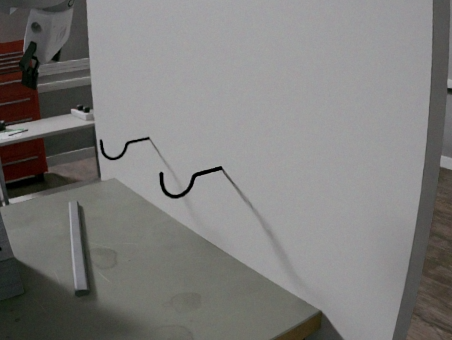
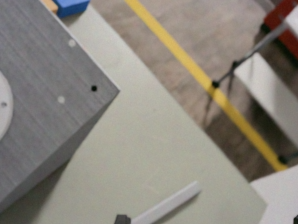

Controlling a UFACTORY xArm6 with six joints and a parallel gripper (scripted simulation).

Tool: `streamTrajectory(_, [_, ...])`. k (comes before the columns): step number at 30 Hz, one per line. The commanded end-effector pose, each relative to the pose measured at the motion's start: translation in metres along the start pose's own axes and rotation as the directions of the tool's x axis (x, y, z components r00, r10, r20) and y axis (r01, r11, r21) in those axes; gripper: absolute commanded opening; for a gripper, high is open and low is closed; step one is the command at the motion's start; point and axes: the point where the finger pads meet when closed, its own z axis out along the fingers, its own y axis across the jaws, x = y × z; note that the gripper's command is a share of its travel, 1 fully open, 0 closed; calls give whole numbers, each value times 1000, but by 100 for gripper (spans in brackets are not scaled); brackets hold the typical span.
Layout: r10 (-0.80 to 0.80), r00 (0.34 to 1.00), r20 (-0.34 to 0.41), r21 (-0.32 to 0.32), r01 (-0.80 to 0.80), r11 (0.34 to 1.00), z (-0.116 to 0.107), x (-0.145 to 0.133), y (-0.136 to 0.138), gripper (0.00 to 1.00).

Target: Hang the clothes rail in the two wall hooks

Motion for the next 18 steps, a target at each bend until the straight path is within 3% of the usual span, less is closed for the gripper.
streamTrajectory(1, [104, 993, 48, 47, -107, 993, 15, -12, 4, 100])
streamTrajectory(18, [349, 914, 206, 112, -377, 920, 60, -41, 8, 100])
